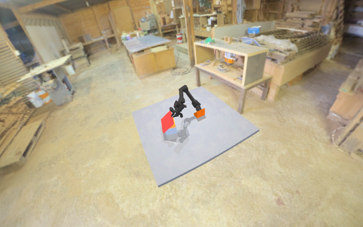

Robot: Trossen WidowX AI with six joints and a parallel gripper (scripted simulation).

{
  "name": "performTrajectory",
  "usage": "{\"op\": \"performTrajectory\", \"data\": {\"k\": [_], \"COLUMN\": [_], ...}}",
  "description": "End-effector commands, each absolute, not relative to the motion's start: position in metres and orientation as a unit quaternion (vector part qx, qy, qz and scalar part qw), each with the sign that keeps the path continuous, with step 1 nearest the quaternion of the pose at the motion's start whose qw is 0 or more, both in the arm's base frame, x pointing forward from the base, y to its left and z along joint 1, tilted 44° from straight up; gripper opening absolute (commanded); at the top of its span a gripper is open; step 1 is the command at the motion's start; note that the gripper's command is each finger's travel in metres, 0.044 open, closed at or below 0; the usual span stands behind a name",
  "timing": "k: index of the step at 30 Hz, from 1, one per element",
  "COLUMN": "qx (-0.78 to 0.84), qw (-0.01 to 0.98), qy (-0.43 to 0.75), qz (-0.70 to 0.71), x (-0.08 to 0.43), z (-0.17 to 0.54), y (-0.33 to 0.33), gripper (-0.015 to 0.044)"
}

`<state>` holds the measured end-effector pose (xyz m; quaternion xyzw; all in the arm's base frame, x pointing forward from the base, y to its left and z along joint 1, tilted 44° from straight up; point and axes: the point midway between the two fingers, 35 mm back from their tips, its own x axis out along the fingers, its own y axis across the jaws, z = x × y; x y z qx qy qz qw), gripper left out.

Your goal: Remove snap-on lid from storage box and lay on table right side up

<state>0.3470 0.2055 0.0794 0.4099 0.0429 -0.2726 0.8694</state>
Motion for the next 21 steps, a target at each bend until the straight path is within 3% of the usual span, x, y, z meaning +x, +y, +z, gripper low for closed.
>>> {"op": "performTrajectory", "data": {"k": [1,21], "qx": [0.415,0.416], "qw": [0.868,0.868], "qy": [0.041,0.041], "qz": [-0.269,-0.269], "x": [0.351,0.361], "z": [0.088,0.11], "y": [0.213,0.23], "gripper": [0.0,0.0]}}
